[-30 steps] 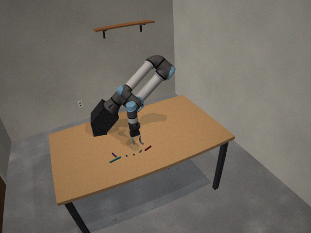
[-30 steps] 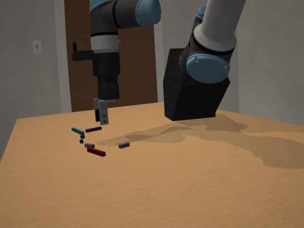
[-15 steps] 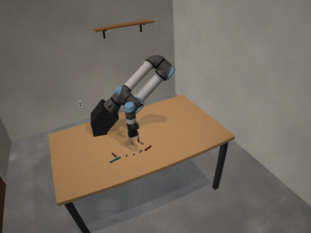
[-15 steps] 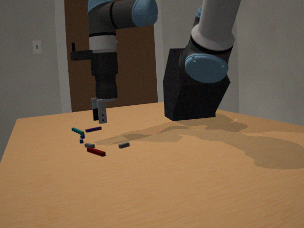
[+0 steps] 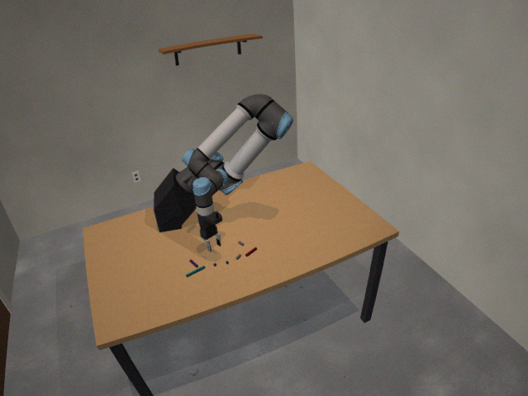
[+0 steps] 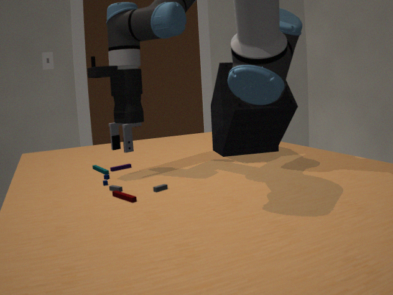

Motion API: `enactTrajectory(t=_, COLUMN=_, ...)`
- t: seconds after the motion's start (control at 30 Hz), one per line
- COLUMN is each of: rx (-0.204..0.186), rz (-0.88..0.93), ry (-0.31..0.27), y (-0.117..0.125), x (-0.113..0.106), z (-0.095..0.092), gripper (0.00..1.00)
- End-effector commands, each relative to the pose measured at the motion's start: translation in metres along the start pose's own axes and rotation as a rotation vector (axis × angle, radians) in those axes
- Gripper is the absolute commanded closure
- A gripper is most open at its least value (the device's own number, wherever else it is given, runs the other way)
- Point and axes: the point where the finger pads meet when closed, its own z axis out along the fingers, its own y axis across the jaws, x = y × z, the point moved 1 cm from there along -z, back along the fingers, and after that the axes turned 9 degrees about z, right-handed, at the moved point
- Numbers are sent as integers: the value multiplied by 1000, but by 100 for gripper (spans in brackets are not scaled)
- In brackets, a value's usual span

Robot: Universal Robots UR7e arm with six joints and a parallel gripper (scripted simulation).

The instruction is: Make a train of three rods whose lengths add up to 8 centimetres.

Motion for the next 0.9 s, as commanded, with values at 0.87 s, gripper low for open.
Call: enactTrajectory(t=0.87, rx=13, rz=-443, ry=6, y=98, x=-59, z=9, gripper=0)
